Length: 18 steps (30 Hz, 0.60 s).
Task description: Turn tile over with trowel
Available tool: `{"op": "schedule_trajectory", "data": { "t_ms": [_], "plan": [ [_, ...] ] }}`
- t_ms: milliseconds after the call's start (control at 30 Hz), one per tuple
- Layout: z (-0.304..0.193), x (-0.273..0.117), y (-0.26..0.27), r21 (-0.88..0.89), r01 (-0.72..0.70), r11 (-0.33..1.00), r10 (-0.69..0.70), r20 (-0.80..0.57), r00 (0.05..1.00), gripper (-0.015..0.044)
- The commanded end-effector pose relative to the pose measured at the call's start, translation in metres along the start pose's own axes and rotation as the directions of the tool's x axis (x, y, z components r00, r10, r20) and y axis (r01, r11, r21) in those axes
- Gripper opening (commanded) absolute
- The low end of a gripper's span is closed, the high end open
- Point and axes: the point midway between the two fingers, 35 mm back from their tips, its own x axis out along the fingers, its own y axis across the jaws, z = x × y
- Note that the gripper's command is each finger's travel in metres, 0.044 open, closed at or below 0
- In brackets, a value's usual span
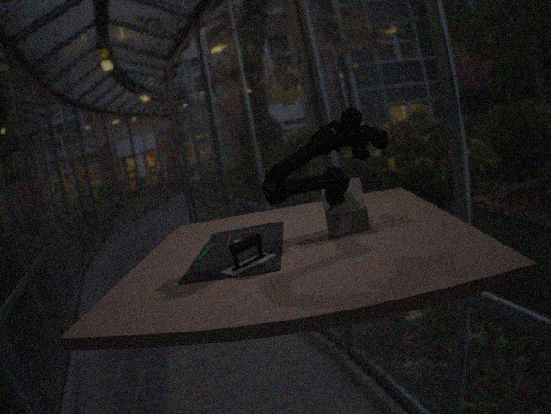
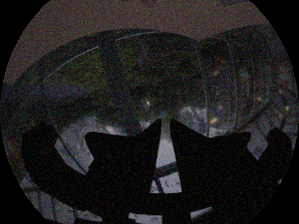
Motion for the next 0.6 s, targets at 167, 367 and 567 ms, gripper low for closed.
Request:
{"op": "schedule_trajectory", "data": {
  "t_ms": [167,367,567],
  "plan": [
    [0.0,0.0,0.0,0.0,0.0,1.0,0.0,0.0,1.0,0.0],
    [0.0,0.0,0.0,0.0,0.0,1.0,0.0,0.0,1.0,0.0],
    [0.0,0.0,0.0,0.0,0.0,1.0,0.0,0.0,1.0,0.01]
  ]
}}
